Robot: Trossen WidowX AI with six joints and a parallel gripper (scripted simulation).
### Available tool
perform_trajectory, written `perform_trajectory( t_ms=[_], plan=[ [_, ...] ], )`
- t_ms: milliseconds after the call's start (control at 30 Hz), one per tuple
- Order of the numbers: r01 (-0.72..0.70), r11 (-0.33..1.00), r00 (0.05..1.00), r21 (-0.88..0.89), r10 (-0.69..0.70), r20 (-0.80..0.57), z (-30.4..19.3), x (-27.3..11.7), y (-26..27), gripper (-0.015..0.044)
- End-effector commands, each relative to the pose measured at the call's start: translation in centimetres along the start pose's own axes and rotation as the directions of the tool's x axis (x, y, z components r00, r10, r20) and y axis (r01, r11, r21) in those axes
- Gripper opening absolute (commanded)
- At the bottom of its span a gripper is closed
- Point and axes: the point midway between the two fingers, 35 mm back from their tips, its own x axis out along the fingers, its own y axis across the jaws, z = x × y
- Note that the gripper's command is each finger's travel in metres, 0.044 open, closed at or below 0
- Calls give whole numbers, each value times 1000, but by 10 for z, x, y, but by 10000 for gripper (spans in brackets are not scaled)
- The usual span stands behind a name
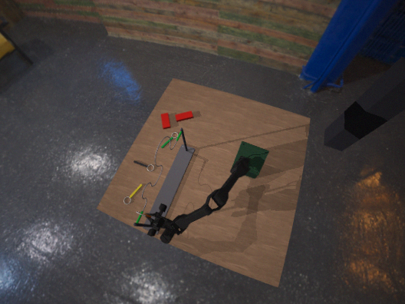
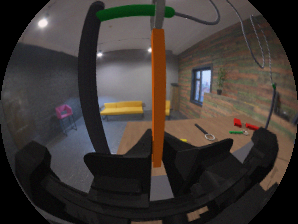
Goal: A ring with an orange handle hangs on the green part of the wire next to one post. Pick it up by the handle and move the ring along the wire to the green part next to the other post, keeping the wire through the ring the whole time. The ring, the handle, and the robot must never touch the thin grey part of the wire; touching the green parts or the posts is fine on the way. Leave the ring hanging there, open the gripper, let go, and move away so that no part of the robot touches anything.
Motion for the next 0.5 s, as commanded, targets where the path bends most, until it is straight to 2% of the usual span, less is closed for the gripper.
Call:
perform_trajectory(
  t_ms=[0,467],
  plan=[
    [-3,1000,999,5,4,-52,1,-7,-2,-150],
    [-3,1000,956,3,4,-293,8,-36,-16,-150]
  ],
)
